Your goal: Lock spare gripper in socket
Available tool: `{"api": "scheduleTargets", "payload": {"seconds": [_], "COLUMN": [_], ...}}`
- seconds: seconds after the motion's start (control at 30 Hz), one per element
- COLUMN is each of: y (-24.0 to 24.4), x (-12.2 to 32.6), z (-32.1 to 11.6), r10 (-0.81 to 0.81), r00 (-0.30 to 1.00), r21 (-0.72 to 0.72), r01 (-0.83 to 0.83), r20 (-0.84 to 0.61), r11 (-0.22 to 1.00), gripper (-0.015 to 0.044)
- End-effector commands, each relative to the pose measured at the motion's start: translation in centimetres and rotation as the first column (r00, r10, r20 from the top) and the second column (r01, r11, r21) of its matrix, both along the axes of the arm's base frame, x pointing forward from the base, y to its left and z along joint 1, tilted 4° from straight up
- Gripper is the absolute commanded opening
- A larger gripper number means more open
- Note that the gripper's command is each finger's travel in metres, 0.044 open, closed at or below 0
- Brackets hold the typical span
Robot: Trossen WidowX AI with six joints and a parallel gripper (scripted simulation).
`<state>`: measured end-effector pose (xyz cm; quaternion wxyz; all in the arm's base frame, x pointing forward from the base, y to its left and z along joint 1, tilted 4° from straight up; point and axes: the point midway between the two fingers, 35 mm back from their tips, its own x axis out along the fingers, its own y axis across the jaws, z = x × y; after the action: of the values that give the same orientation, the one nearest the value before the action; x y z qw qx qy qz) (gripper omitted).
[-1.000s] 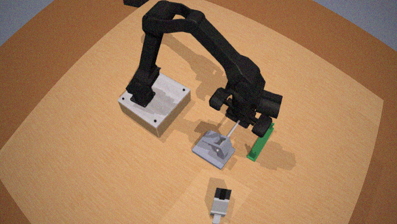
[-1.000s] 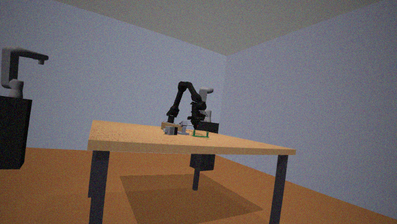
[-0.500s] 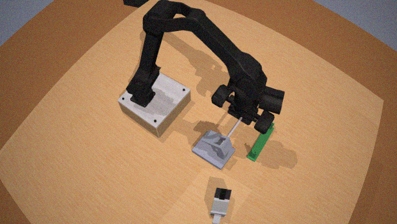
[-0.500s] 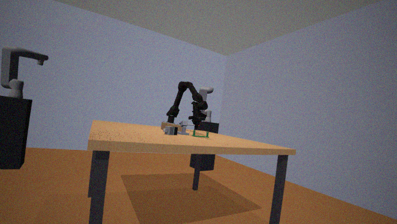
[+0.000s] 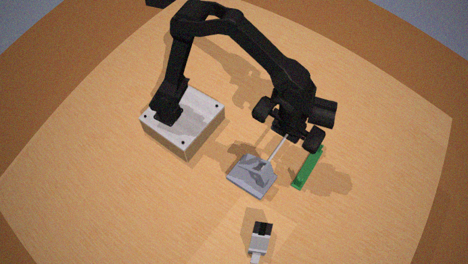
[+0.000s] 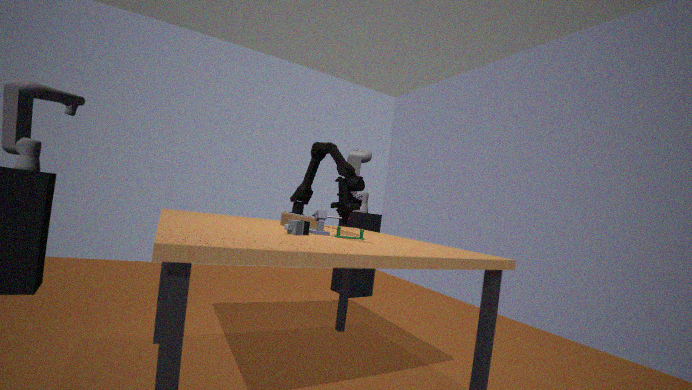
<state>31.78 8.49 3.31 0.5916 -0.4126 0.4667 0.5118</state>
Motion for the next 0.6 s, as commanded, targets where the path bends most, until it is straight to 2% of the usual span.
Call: {"api": "scheduleTargets", "payload": {"seconds": [0.0, 0.57], "y": [0.3, 1.8], "x": [0.1, 0.3], "z": [0.0, 0.1], "r10": [-0.004, -0.005], "r00": [1.0, 1.0], "r21": [-0.003, -0.006], "r01": [0.004, 0.005], "r20": [-0.001, -0.001], "r11": [1.0, 1.0], "gripper": [0.0, 0.0]}}
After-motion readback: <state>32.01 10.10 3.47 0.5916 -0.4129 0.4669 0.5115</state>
